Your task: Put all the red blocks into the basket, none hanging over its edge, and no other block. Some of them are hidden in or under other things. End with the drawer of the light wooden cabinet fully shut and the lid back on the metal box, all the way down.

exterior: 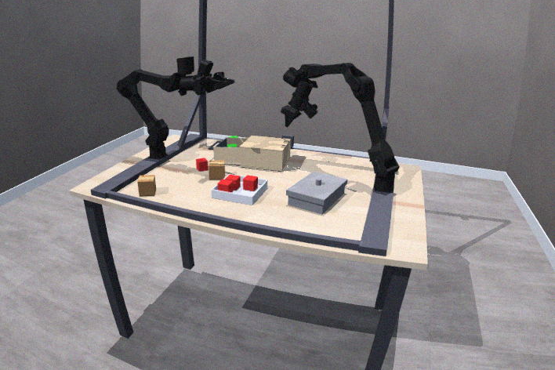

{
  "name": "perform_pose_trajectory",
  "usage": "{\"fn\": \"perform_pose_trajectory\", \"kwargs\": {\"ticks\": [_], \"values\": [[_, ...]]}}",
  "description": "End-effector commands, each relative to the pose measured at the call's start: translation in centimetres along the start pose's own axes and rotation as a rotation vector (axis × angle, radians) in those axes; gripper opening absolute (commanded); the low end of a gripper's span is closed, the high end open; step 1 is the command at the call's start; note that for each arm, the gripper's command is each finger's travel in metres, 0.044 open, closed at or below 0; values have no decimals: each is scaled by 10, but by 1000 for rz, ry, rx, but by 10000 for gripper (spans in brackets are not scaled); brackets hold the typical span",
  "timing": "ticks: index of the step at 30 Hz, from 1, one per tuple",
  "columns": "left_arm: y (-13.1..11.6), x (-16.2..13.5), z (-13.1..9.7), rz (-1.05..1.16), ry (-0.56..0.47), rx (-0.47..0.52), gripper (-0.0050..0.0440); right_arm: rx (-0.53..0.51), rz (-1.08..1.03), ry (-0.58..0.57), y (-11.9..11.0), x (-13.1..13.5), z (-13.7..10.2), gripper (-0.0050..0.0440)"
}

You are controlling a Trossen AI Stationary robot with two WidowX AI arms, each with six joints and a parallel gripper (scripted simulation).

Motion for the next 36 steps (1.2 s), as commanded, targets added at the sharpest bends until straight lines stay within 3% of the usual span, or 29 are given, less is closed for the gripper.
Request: {"fn": "perform_pose_trajectory", "kwargs": {"ticks": [1, 18, 36], "values": [[-13, -3, -23, -31, 27, 67, -50, -43, 10, 5, 17, 1, -2, 241], [-3, 1, -17, -10, 31, 56, -50, -43, 10, 5, 17, 1, -2, 241], [4, -1, 10, -16, 22, 48, -50, -43, 10, 5, 17, 1, -2, 241]]}}
Point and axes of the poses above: on each arm, the point midway between the two fingers, 35 mm back from their tips, its own z axis out along the fingers, its own x axis across the jaws, y = z × x, the point moved 3 cm from there along -z, back along the fingers, and after that the axes turned 3 degrees about z, right-handed, at the moved point
